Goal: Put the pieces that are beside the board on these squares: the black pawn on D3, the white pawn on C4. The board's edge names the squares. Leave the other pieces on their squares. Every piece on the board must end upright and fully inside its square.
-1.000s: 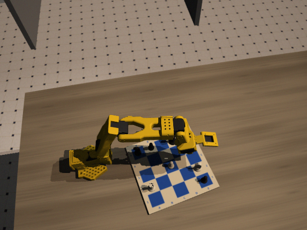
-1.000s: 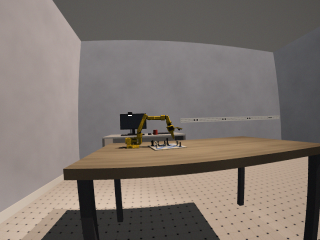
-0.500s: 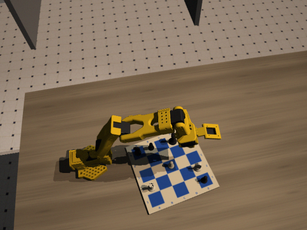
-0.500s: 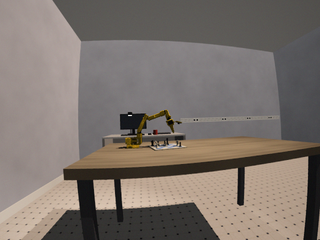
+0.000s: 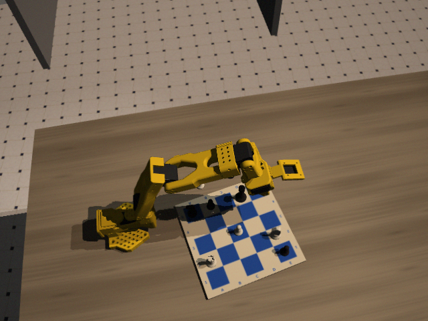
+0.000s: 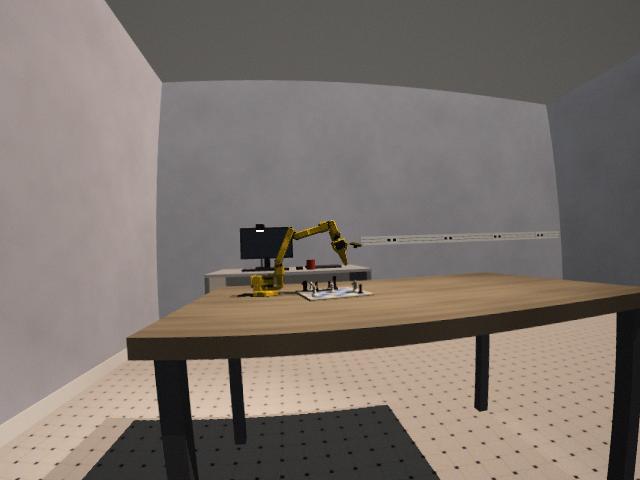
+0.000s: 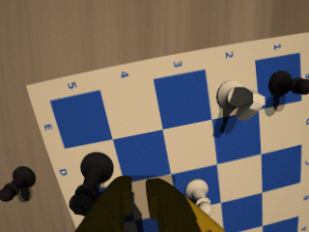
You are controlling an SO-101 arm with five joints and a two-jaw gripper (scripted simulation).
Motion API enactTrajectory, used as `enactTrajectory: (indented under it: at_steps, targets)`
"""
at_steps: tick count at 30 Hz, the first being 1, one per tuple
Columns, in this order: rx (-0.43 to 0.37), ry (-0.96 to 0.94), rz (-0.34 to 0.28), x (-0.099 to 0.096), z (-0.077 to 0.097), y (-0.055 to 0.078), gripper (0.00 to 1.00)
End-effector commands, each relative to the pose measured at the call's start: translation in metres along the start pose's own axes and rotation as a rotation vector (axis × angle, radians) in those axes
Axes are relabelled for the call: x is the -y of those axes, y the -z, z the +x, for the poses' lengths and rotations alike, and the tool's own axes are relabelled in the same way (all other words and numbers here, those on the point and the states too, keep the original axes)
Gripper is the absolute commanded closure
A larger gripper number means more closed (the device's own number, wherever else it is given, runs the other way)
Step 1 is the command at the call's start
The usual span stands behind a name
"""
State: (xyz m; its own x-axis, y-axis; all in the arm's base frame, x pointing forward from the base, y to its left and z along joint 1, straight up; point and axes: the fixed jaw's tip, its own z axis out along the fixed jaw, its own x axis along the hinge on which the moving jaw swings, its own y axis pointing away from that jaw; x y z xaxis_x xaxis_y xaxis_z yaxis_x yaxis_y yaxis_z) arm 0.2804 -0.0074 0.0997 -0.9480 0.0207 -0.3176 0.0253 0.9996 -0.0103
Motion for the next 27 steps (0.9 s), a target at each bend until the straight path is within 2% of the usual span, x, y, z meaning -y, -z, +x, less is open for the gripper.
enactTrajectory:
  at_steps: [1, 7, 12, 19, 27]
  targets:
    - [0.064, 0.072, -0.031, -0.025, 0.004, 0.004, 0.97]
    - [0.150, 0.221, -0.100, -0.069, 0.024, 0.006, 0.94]
    - [0.203, 0.312, -0.151, -0.093, 0.044, 0.005, 0.92]
    - [0.225, 0.350, -0.174, -0.102, 0.054, 0.005, 0.91]
    - [0.226, 0.353, -0.176, -0.103, 0.055, 0.005, 0.91]
